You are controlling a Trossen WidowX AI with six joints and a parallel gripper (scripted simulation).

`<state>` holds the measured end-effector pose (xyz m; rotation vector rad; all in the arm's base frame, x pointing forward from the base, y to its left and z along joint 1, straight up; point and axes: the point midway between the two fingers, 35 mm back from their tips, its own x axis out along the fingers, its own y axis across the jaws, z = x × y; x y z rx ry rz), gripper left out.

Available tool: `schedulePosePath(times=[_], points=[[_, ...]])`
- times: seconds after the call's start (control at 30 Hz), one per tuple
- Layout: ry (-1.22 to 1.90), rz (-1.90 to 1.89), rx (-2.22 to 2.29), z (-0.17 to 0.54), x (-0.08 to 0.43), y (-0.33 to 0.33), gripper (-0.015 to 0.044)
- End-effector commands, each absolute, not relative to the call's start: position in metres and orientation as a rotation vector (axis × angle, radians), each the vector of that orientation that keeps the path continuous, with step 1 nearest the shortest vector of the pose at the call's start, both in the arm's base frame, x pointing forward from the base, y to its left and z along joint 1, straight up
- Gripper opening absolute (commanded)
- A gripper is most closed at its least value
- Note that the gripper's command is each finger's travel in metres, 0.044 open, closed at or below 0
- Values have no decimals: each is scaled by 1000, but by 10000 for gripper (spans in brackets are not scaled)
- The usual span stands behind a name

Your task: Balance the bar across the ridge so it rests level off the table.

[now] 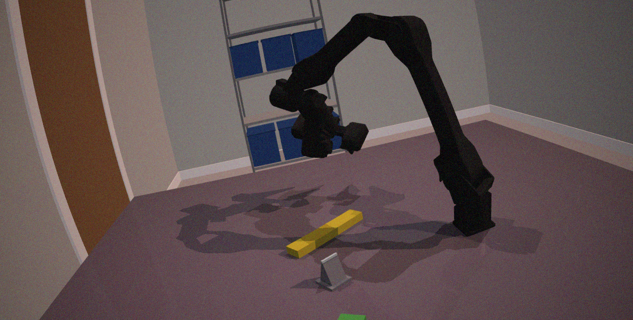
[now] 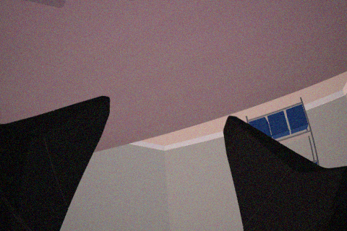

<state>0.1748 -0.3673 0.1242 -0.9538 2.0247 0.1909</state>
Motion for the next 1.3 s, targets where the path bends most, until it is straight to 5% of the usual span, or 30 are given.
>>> schedulePosePath(times=[0.0,0.77,1.27], points=[[1957,184,-927,125,186,-345,315],[1510,448,-503,117,235,-145,315],[1502,457,-486,72,235,-139,315]])
